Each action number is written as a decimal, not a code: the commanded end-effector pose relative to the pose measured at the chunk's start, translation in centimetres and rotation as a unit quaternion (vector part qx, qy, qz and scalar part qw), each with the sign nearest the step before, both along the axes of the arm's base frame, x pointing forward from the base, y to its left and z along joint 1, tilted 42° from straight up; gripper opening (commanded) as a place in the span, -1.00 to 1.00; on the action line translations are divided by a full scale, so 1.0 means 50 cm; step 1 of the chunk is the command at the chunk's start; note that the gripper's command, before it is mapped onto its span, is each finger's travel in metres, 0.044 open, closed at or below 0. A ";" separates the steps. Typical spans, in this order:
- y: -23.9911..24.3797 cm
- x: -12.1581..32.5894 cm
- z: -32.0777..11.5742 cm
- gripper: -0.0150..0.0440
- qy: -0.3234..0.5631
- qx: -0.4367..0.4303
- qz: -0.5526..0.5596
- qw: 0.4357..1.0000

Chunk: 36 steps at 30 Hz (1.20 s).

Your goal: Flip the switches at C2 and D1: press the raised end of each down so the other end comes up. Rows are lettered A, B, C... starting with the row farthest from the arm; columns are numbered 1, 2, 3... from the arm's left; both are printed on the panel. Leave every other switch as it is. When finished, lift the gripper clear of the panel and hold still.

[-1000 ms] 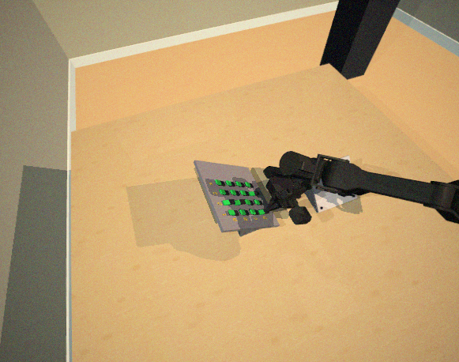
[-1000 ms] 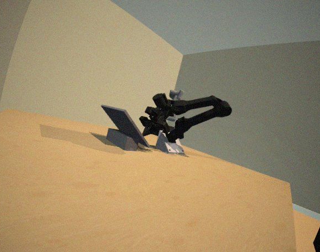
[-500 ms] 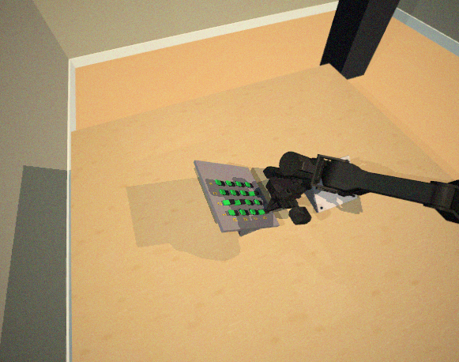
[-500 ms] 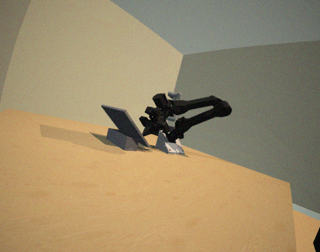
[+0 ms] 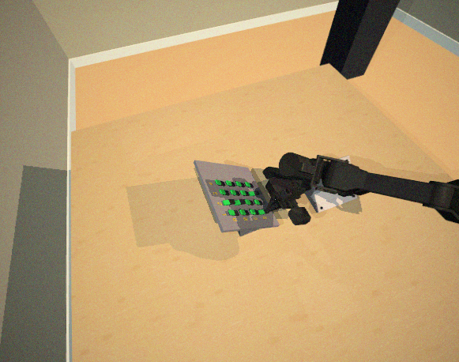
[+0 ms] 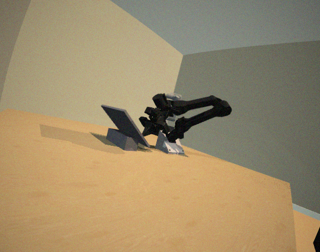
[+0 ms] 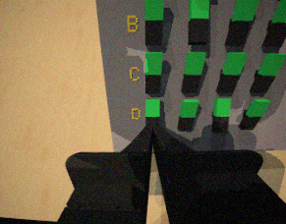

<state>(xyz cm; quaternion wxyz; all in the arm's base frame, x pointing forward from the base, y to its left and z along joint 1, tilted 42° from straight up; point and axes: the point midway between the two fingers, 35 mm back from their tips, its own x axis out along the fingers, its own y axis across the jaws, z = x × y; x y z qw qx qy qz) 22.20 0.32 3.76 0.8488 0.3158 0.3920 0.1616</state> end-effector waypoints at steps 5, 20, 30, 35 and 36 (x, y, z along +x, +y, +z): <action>0.000 0.002 -0.002 -0.49 0.001 -0.001 -0.002 1.000; 0.002 0.004 -0.004 -0.49 0.001 -0.001 -0.002 1.000; -0.036 -0.027 0.016 -0.49 0.014 -0.010 0.004 1.000; -0.067 -0.073 0.067 -0.49 0.013 -0.003 0.006 1.000; -0.068 -0.075 0.070 -0.49 0.013 -0.002 0.006 1.000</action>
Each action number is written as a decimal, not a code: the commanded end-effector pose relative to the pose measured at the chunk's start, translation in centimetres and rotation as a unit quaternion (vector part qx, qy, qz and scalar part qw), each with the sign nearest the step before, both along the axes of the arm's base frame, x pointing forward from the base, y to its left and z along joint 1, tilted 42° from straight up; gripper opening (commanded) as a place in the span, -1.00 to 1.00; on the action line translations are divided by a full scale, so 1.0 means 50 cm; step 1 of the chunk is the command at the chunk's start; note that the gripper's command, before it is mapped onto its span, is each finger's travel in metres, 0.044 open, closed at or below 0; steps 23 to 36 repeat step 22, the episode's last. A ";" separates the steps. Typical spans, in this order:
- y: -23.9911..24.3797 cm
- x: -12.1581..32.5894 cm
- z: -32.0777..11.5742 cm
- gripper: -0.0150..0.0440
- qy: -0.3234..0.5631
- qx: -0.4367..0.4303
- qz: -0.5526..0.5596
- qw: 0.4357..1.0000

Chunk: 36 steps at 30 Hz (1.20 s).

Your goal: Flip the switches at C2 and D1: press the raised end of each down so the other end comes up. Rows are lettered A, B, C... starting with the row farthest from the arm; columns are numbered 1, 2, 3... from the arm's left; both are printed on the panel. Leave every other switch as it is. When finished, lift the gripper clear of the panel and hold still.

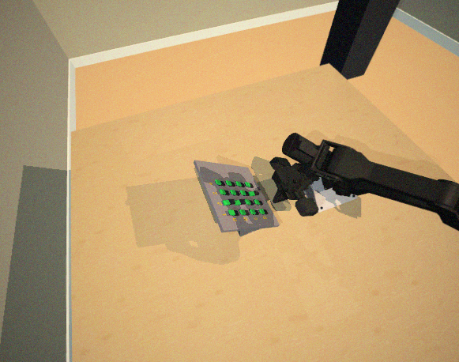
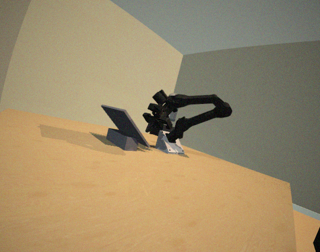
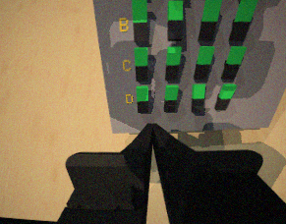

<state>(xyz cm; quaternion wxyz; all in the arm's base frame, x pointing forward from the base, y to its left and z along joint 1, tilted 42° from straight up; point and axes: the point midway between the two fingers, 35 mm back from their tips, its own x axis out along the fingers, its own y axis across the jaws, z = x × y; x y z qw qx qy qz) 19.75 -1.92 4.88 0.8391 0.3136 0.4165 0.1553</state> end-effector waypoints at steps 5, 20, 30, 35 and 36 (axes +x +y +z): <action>-0.023 -0.026 0.047 -0.49 -0.013 0.003 0.001 1.000; -0.164 0.077 0.053 -0.49 -0.015 0.001 0.001 1.000; -0.164 0.077 0.053 -0.49 -0.015 0.001 0.001 1.000; -0.164 0.077 0.053 -0.49 -0.015 0.001 0.001 1.000; -0.164 0.077 0.053 -0.49 -0.015 0.001 0.001 1.000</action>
